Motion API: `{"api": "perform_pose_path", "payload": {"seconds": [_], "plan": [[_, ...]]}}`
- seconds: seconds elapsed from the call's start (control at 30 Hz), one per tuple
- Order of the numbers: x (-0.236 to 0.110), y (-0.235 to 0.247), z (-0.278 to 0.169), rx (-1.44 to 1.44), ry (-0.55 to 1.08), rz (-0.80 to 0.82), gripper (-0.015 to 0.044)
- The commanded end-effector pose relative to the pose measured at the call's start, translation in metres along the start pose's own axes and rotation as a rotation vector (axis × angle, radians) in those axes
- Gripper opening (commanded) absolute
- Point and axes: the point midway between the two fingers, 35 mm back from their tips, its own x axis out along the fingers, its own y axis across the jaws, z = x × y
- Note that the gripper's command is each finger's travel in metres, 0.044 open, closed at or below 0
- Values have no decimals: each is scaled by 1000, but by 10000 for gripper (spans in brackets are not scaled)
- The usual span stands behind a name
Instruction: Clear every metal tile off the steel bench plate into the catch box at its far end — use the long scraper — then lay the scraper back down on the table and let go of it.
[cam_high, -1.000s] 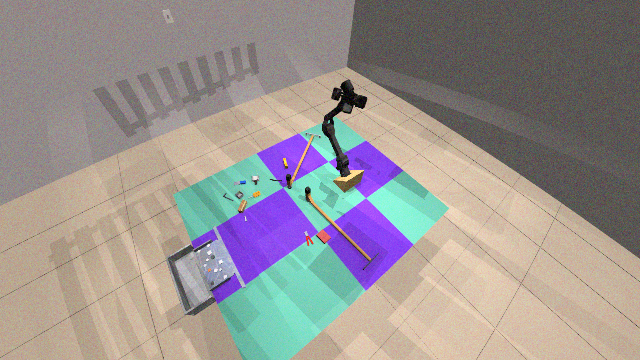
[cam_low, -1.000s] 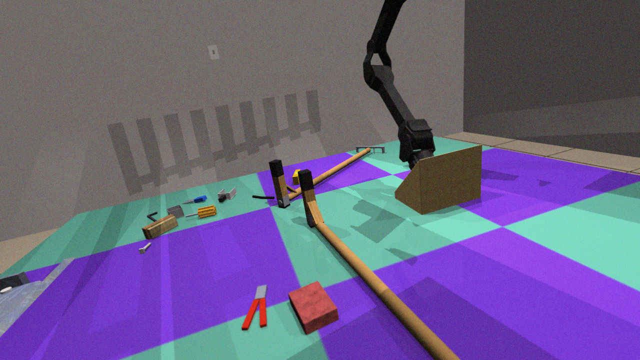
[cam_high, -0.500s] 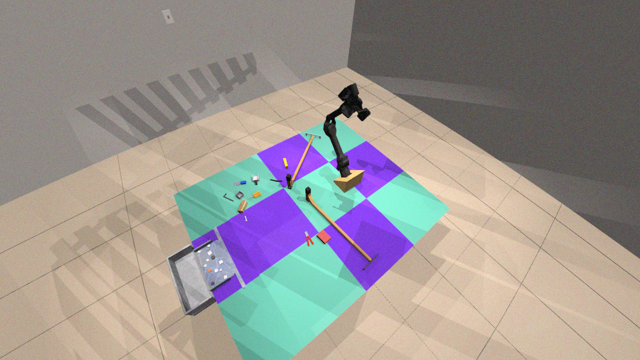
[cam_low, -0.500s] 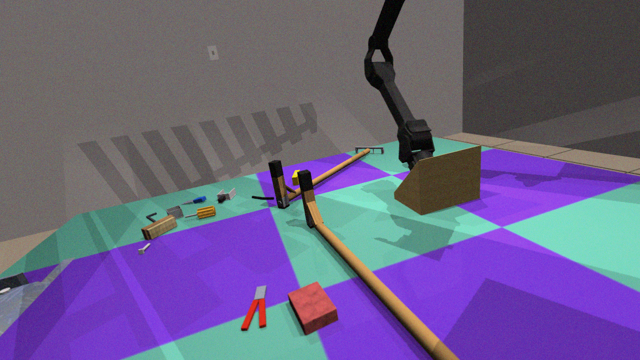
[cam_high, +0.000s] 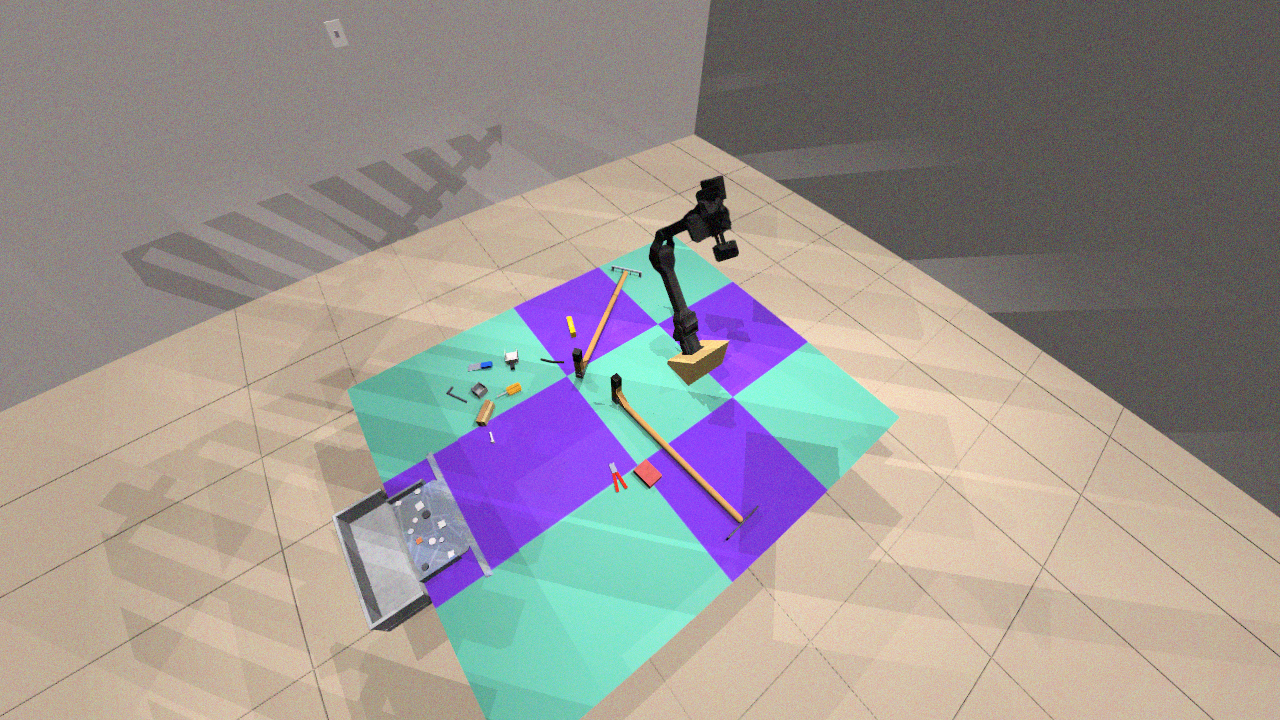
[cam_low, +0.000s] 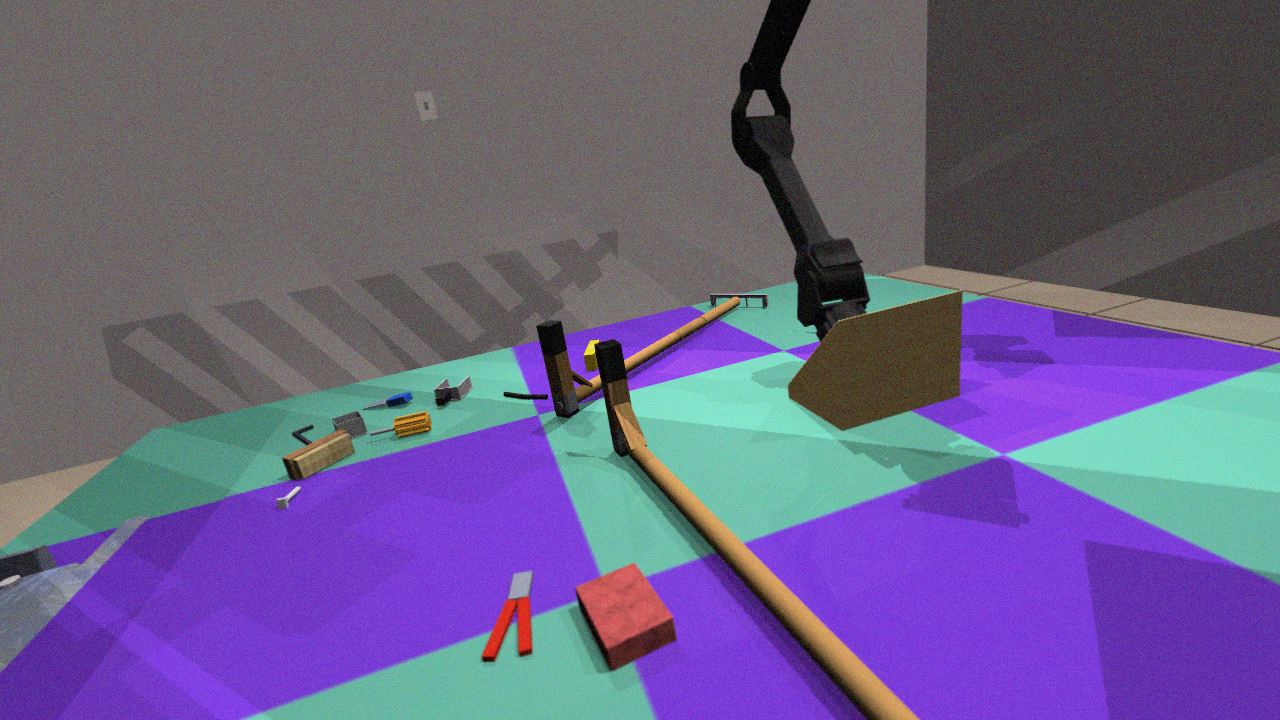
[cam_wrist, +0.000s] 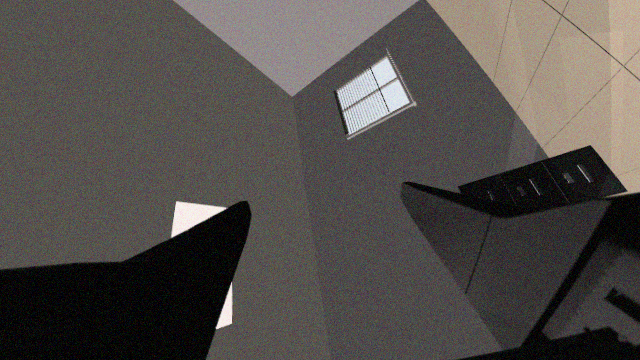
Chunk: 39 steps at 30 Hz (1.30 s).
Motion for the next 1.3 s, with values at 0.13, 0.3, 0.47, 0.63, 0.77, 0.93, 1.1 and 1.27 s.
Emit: {"api": "perform_pose_path", "payload": {"seconds": [0.13, 0.3, 0.47, 0.63, 0.77, 0.93, 1.1, 1.27], "plan": [[14, -28, -5, -250, 31, -80, 440], [21, -45, -7, -399, 56, -130, 440], [28, -62, -8, -544, 87, -180, 440], [34, -80, -8, -687, 124, -230, 440], [38, -94, -7, -799, 158, -270, 440], [42, -112, -6, -935, 206, -319, 440], [45, -130, -4, -1068, 262, -368, 440], [48, -148, -1, -1196, 325, -415, 440]]}}
